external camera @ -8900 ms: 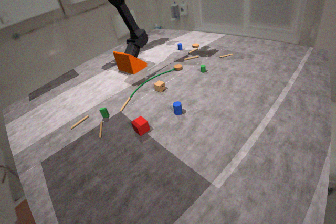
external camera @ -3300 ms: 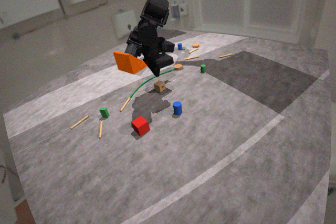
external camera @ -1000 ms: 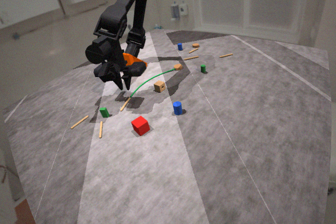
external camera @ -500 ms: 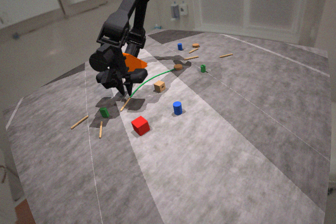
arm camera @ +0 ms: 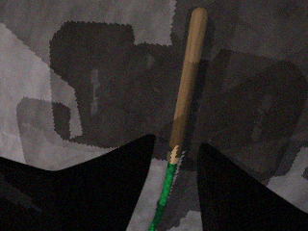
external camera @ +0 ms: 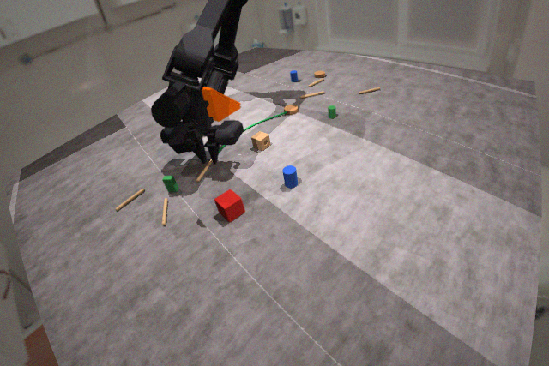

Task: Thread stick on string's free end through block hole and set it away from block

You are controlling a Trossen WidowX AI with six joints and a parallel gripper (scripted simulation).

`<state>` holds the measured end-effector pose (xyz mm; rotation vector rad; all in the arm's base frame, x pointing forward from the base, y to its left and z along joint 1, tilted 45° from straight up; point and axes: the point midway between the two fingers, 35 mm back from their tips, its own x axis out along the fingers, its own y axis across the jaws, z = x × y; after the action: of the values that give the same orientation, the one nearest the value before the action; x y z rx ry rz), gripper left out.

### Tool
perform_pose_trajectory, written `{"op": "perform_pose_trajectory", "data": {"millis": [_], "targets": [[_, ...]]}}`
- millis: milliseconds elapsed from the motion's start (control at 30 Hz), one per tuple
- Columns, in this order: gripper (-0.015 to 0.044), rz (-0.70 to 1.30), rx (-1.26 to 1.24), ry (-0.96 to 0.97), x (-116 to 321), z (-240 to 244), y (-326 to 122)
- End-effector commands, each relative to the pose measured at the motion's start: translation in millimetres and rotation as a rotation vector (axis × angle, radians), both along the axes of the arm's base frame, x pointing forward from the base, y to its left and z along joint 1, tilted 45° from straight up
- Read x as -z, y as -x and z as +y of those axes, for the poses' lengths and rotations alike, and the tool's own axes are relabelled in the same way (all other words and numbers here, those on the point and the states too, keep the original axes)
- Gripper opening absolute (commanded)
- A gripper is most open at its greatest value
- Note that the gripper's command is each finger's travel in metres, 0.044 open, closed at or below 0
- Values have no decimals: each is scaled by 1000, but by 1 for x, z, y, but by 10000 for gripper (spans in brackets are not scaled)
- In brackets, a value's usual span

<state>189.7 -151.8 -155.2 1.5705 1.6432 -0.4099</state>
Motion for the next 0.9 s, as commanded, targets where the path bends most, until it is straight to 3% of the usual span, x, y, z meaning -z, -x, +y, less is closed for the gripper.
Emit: {"op": "perform_pose_trajectory", "data": {"millis": [0,167,867], "targets": [[121,-1,7,-4,1,2,0],[0,0,0,0,0,0,0],[0,1,1,1,-11,-11,1]]}}
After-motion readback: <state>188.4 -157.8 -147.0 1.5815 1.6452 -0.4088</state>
